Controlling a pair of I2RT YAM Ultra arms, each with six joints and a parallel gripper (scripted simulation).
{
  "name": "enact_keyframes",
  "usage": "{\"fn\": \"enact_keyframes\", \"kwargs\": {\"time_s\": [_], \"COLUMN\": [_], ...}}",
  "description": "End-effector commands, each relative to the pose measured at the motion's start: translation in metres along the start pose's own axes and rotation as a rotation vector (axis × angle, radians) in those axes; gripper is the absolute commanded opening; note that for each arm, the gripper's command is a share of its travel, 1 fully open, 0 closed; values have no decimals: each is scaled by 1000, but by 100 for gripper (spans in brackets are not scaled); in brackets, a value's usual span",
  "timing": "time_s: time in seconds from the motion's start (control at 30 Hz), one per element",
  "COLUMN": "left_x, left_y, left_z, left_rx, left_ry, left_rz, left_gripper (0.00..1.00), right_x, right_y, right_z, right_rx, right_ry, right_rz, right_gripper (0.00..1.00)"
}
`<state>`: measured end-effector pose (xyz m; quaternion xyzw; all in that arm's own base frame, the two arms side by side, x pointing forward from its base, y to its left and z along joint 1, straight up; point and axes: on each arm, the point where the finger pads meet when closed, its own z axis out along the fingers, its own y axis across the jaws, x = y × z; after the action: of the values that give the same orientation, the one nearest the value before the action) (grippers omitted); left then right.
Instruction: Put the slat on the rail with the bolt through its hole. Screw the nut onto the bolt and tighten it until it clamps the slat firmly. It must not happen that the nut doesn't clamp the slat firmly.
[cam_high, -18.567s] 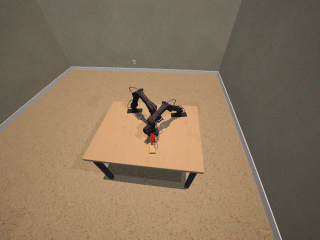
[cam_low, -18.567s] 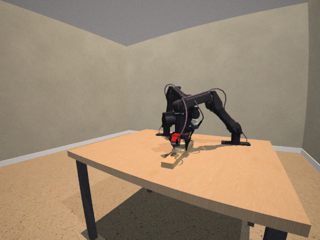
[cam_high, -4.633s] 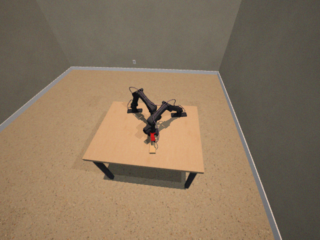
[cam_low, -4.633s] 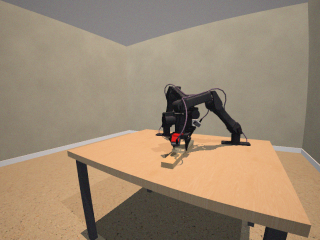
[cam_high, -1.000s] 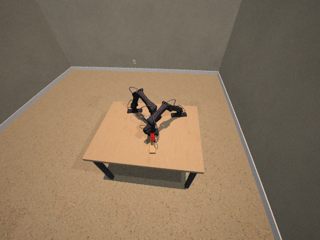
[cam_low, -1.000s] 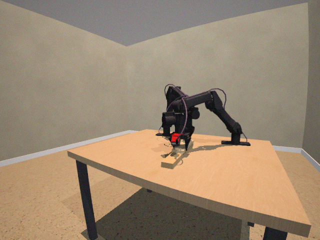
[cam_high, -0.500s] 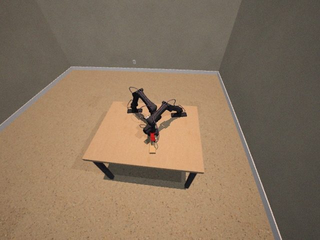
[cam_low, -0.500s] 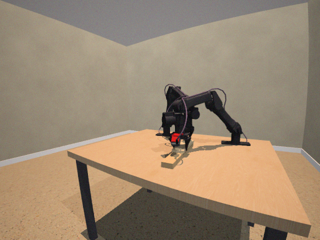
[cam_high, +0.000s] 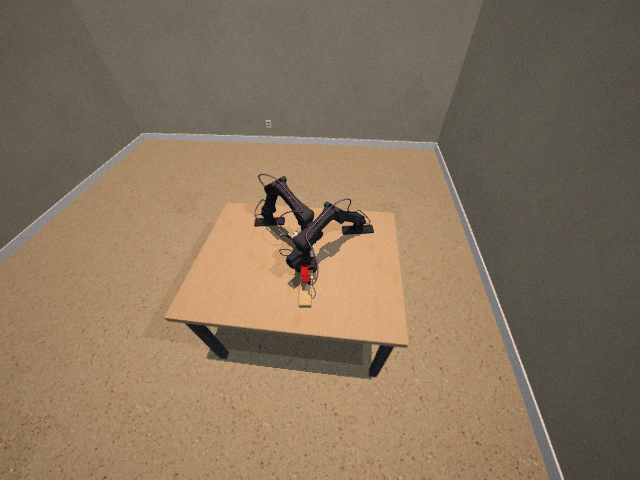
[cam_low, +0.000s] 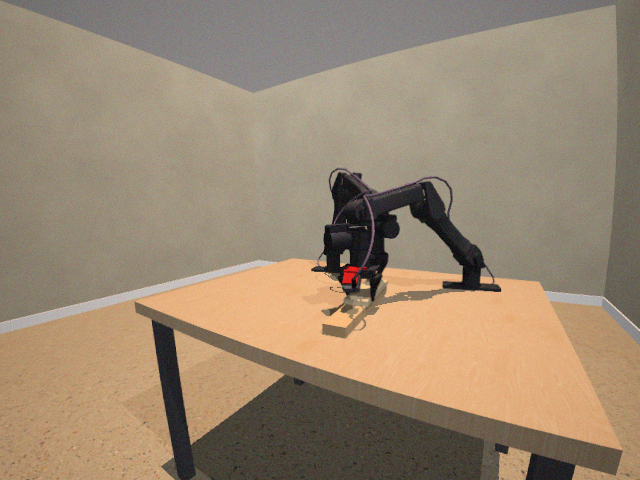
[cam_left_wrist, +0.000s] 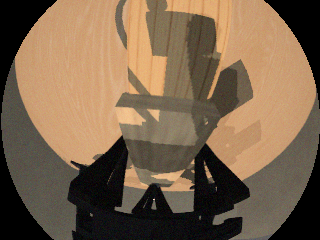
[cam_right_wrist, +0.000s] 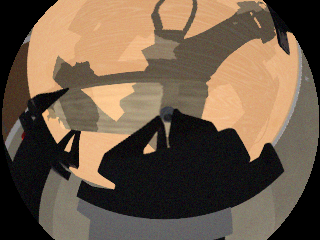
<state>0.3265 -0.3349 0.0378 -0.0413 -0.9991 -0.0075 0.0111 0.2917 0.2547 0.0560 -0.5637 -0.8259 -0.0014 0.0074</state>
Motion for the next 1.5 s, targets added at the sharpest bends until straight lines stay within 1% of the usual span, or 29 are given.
{"fn": "enact_keyframes", "kwargs": {"time_s": [0.0,0.47,0.53,0.63,0.77,0.83,0.87,1.33,1.4,1.43,1.47], "left_x": [-1,-1,-1,-1,-1,-1,-1,-1,-1,-1,-1], "left_y": [-1,-1,-1,-1,-1,-1,-1,-1,-1,-1,-1], "left_z": [-6,-6,-6,-6,-6,-6,-6,-6,-6,-6,-6], "left_rx": [10,10,10,10,10,10,10,10,10,10,10], "left_ry": [-11,-11,-11,-11,-11,-11,-11,-11,-11,-11,-11], "left_rz": [0,0,0,0,0,0,0,0,0,0,0], "left_gripper": [72,72,72,72,72,72,72,72,72,72,72], "right_x": [1,1,1,0,0,0,0,0,0,0,0], "right_y": [2,2,2,2,2,2,2,2,2,2,2], "right_z": [-4,-4,-4,-5,-5,-5,-6,-7,-7,-7,-7], "right_rx": [-13,-13,-13,-14,-14,-14,-14,-12,-12,-11,-11], "right_ry": [4,4,3,0,-1,-1,-3,-9,-9,-11,-11], "right_rz": [0,-14,-125,-371,-556,-556,-674,-1321,-1321,-1439,-1482], "right_gripper": [34,34,34,34,34,34,34,34,34,34,34]}}
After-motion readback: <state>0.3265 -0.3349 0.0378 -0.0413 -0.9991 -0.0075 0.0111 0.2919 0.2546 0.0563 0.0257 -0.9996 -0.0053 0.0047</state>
